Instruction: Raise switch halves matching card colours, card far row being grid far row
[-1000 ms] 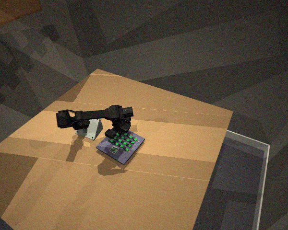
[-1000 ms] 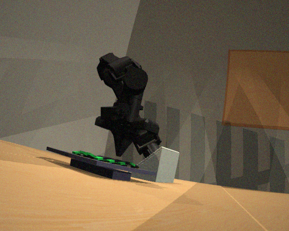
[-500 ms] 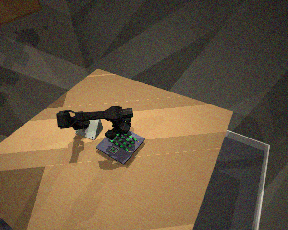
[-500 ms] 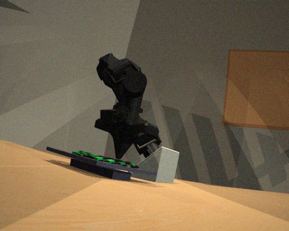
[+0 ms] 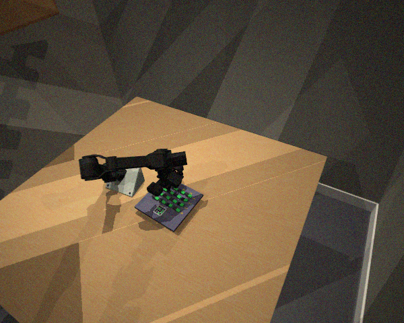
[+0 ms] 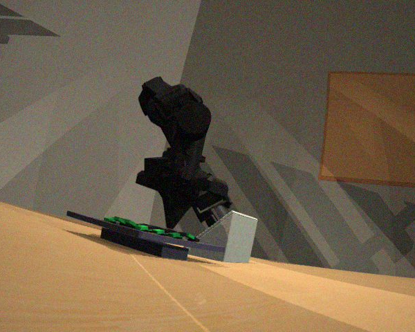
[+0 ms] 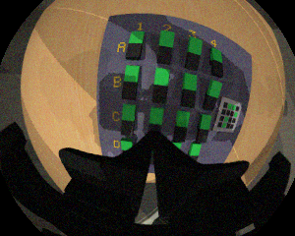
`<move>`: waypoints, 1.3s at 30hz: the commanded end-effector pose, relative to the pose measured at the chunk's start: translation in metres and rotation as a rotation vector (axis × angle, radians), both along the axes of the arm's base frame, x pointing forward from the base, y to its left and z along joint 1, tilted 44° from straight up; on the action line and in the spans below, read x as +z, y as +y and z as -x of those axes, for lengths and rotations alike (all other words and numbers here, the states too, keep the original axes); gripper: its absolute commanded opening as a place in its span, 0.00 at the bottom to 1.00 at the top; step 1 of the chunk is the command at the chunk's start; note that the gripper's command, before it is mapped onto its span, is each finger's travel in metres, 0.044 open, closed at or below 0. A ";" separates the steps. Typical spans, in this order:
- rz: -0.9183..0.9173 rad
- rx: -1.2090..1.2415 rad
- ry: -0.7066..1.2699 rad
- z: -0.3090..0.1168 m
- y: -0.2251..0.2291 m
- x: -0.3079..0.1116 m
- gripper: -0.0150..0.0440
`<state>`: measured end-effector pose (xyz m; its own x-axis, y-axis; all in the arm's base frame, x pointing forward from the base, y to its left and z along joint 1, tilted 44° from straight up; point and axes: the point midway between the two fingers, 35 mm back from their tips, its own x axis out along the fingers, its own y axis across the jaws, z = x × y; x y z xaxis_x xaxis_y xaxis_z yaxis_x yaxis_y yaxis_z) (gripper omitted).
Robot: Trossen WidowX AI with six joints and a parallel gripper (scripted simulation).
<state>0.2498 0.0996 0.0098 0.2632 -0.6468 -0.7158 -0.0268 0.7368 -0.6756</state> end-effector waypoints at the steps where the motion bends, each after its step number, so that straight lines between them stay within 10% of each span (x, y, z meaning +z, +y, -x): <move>1: 0.005 0.004 0.002 0.000 -0.001 0.000 0.25; 39: 0.005 0.004 0.001 -0.001 -0.004 -0.004 0.25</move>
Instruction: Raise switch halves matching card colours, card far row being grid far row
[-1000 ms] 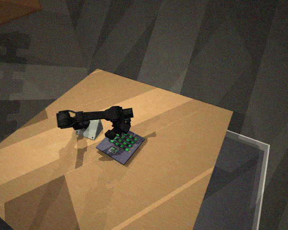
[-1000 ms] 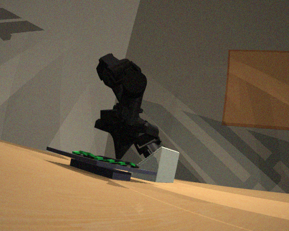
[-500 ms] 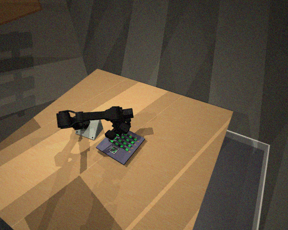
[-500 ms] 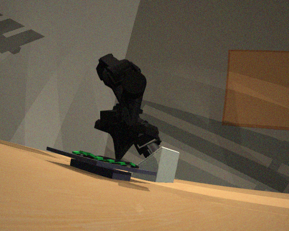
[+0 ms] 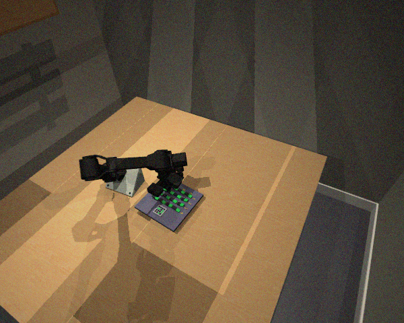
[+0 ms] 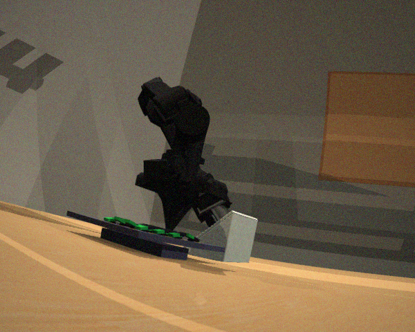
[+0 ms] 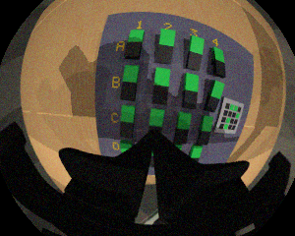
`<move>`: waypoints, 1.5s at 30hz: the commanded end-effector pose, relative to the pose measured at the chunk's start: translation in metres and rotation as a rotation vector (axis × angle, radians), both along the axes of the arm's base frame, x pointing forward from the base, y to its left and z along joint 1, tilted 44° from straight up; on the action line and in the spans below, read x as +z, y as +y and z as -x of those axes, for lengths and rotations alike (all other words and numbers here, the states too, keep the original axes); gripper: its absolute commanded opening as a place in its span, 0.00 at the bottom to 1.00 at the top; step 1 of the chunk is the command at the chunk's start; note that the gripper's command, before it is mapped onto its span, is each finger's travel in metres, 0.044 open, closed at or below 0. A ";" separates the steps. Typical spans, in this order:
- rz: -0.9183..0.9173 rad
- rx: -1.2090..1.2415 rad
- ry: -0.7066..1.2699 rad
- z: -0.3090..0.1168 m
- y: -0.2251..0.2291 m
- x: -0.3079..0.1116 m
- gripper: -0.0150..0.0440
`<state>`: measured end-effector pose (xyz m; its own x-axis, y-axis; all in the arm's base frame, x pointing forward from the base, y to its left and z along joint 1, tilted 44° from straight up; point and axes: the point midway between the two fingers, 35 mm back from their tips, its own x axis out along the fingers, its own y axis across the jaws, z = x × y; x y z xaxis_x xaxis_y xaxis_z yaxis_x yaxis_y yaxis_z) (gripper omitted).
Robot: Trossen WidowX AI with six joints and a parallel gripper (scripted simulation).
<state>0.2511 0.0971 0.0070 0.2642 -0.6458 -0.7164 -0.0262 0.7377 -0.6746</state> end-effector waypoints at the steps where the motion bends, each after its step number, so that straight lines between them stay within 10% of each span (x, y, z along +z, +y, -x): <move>1: 0.006 0.004 0.003 0.000 -0.001 -0.001 0.25; 26: 0.005 -0.014 0.024 0.015 0.041 0.045 0.25; 45: 0.005 -0.032 0.042 0.027 0.036 -0.004 0.25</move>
<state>0.2244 0.1360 0.0069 0.2139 -0.6516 -0.7277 -0.0232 0.7414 -0.6707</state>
